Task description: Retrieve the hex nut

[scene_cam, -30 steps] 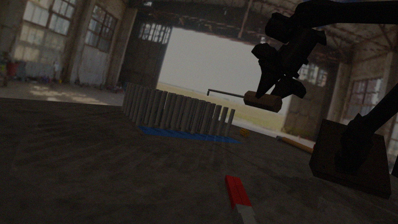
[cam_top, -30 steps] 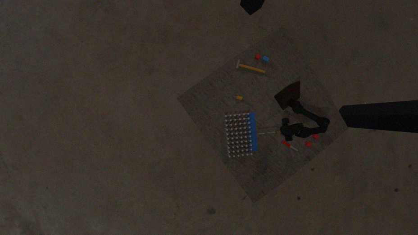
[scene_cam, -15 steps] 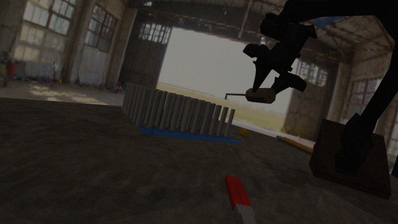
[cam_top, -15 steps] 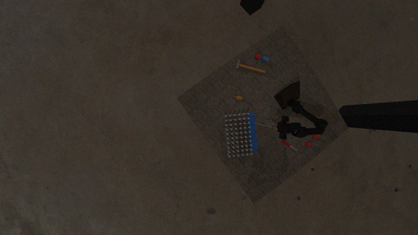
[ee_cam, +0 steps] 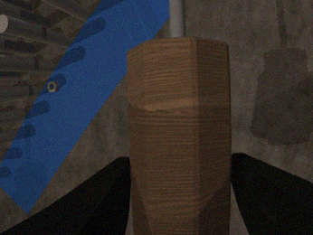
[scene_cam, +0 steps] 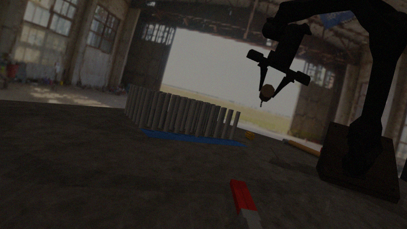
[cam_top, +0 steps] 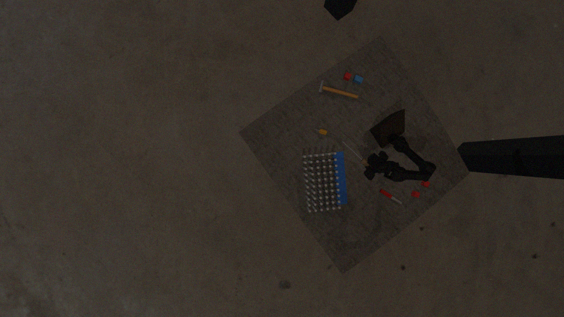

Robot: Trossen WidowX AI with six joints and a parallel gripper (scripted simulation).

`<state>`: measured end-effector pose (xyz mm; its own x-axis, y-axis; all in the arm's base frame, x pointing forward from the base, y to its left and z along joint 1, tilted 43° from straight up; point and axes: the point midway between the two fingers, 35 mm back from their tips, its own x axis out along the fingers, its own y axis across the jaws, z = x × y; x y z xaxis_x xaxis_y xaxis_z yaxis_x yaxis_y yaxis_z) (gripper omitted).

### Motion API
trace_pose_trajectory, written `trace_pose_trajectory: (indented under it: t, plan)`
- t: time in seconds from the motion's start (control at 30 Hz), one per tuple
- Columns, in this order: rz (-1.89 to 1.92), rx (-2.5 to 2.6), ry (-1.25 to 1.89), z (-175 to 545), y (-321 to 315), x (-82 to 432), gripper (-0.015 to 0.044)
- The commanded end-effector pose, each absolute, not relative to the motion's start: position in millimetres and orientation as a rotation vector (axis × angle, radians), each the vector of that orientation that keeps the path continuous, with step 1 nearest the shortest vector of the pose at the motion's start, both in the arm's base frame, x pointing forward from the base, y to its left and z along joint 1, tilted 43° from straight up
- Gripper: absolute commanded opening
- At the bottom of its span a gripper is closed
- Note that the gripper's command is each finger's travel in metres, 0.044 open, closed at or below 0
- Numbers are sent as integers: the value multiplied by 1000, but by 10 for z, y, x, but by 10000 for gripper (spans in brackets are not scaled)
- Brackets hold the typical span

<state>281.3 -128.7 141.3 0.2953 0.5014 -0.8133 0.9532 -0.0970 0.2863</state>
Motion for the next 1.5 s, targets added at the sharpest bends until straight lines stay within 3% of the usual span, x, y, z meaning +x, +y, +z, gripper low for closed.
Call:
trace_pose_trajectory:
  t: [0.0, 0.77, 1.47]
  plan:
    - [-825, 1796, 1313, 1315, -1493, 2804, 0]
    - [-1706, 2088, 1137, 559, -2514, 2506, 0]
    - [-2547, 2107, 722, -237, -3213, 1886, 0]
